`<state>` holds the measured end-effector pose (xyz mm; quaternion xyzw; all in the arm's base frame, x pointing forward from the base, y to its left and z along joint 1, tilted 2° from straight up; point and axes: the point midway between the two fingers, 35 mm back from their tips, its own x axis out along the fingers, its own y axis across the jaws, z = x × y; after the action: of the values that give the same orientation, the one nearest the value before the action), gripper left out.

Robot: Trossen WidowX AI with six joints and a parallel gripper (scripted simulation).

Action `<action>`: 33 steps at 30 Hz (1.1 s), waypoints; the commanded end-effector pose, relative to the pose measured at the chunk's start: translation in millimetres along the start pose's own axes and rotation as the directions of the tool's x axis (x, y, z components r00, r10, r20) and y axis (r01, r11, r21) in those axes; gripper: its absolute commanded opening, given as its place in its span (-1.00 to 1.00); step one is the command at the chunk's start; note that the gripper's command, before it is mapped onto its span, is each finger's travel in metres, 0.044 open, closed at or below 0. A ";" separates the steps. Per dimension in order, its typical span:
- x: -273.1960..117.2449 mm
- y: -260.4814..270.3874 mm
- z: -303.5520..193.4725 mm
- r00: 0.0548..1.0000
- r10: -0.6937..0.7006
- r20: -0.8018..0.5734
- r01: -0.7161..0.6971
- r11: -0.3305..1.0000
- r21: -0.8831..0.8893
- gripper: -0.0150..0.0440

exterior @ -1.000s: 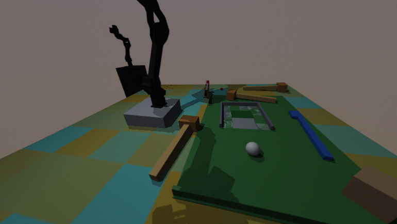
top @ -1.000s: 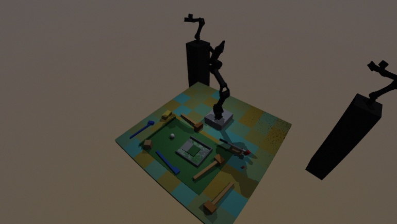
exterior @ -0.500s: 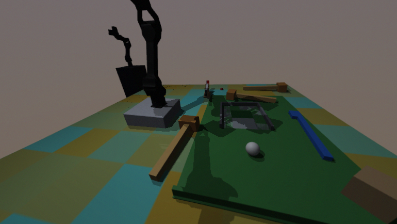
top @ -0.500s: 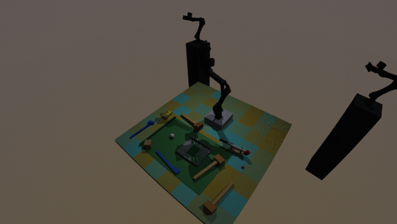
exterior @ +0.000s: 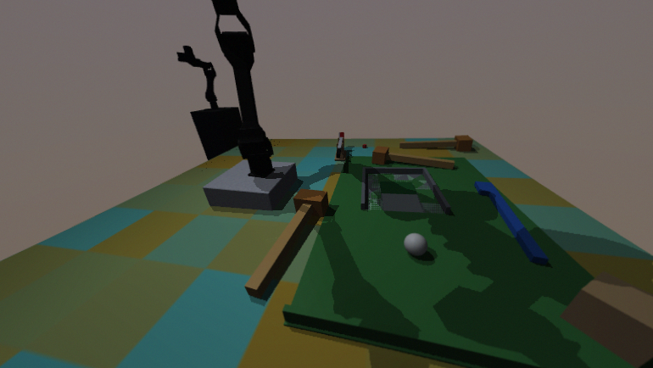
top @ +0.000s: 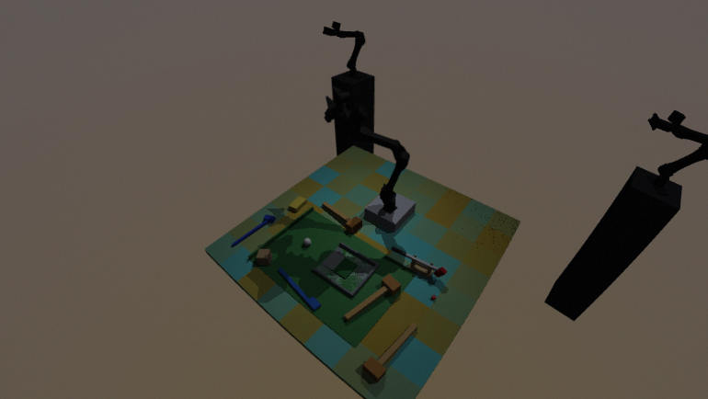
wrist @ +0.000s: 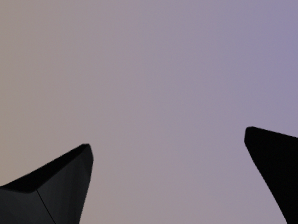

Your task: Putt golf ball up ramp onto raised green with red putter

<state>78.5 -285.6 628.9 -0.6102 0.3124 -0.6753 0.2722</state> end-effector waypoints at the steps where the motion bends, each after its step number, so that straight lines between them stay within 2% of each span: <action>1: -12.5 11.5 35.8 0.991 0.055 0.119 -0.062 0.997 0.054 1.00; 7: -37.5 38.9 97.4 0.937 0.153 0.315 -0.193 0.976 0.100 1.00; 14: -105.0 69.0 189.6 0.751 0.269 0.603 -0.403 0.910 0.095 1.00; 19: -171.6 81.7 244.6 0.554 0.324 0.767 -0.535 0.844 0.030 1.00; 24: -249.8 87.2 285.7 0.318 0.357 0.878 -0.634 0.769 -0.083 1.00; 33: -406.0 83.1 314.9 -0.142 0.379 0.914 -0.685 0.629 -0.368 1.00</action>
<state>425.5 -105.7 352.7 -0.6710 0.2007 -0.0496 0.7120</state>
